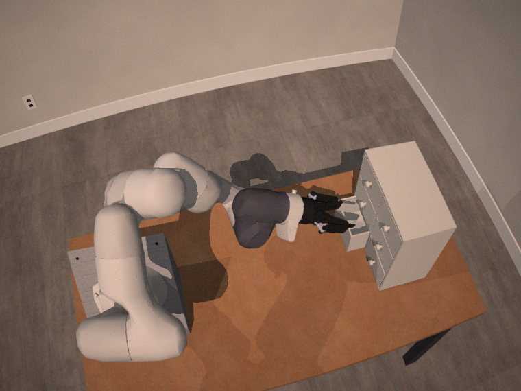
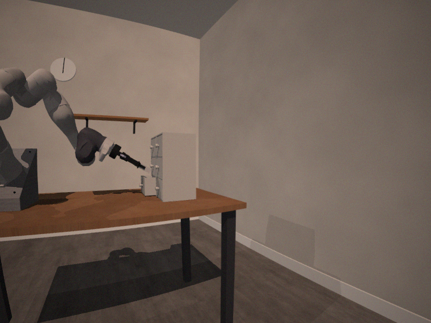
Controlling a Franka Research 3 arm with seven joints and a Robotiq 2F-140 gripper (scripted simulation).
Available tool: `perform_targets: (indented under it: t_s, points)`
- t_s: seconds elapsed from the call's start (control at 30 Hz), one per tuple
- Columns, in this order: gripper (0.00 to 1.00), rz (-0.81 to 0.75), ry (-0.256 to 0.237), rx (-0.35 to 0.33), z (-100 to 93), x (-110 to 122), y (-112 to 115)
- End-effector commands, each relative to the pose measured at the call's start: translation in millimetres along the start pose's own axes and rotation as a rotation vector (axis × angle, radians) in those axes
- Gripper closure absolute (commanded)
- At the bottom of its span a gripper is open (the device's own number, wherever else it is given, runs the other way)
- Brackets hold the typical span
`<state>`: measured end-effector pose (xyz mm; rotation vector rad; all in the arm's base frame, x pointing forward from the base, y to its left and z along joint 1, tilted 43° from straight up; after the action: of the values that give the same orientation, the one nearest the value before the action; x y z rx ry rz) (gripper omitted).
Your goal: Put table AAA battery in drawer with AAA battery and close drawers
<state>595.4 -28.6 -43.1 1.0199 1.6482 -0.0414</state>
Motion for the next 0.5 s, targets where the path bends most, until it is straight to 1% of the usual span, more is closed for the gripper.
perform_targets:
  t_s: [0.0,0.47]
  points:
    - [0.0,-0.008,0.001,0.003,1.1,0.1,-0.7]
    - [0.0,-0.008,0.001,0.003,-0.5,0.3,-1.5]
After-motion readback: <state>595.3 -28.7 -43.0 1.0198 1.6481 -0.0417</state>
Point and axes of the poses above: the point where the finger pads meet when closed, its own z axis out along the fingers, its own x axis across the jaws, y = z × x, the point moved 7 cm from there along -z, back along the fingers, and after that the axes turned 13 degrees about -z, right-handed, at the moved point
